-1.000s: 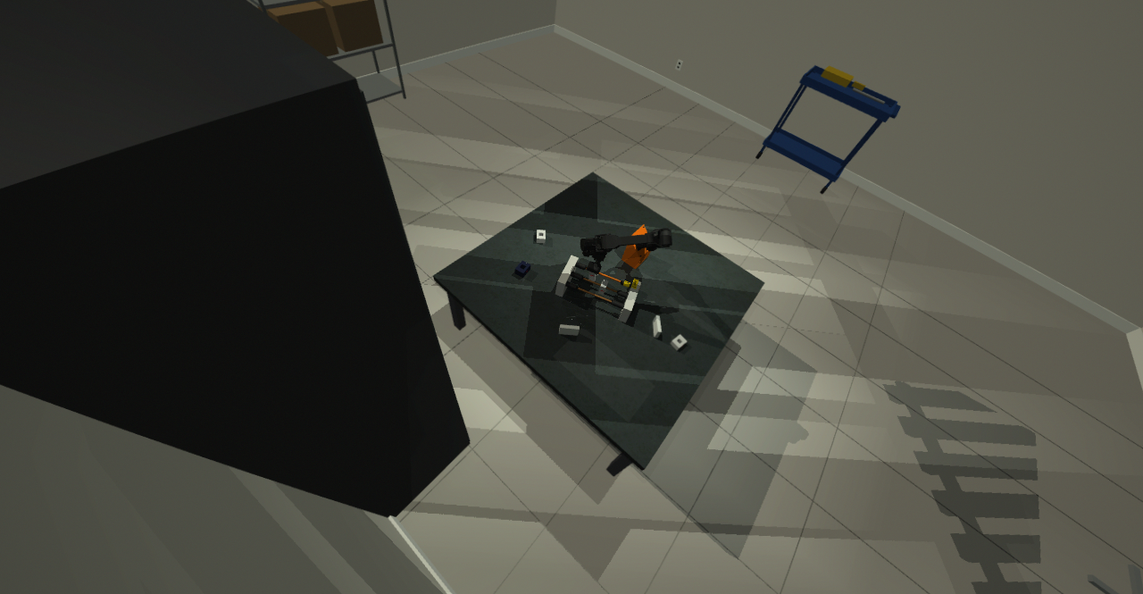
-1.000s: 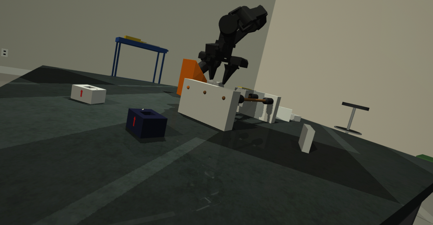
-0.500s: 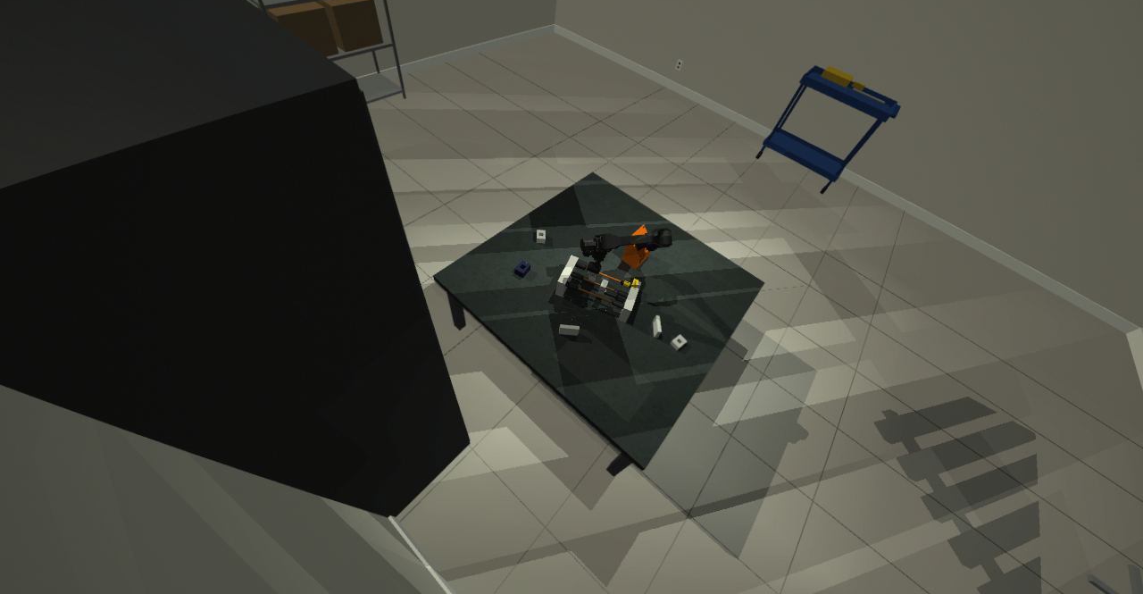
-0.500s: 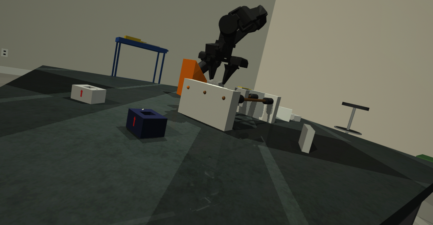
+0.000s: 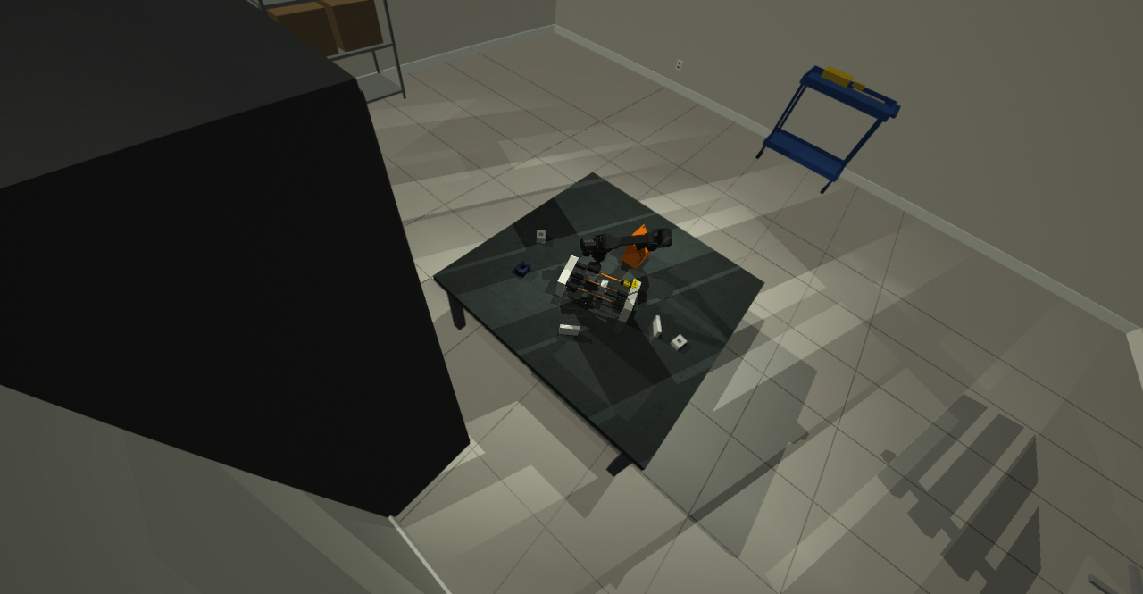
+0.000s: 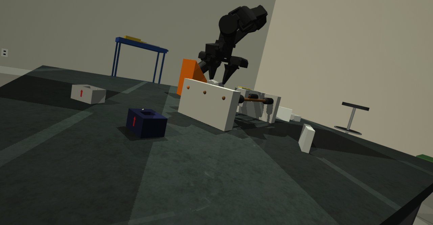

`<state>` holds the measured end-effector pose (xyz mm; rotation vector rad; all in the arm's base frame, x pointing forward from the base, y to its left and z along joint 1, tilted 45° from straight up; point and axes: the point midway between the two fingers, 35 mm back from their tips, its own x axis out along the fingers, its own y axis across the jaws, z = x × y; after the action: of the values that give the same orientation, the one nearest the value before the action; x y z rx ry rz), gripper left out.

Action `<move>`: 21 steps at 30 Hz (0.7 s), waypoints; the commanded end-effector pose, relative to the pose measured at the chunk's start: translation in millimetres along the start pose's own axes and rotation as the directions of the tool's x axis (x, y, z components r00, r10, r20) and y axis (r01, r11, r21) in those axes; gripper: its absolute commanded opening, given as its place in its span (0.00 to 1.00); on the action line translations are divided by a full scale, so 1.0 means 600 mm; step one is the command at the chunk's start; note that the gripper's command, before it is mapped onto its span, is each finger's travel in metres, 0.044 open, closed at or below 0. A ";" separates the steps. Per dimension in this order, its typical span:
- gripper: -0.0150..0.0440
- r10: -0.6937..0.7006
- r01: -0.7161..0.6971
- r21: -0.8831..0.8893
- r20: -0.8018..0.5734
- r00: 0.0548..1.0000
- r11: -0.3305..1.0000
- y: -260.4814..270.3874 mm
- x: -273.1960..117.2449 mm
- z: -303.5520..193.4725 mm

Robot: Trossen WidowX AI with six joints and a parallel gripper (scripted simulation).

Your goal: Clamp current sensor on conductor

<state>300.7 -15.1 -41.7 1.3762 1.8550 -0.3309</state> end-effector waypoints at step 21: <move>1.00 0.002 -0.002 -0.001 0.002 1.000 1.000 0.001 -0.002 0.001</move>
<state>300.9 -15.6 -41.7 1.3775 1.8535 -0.3314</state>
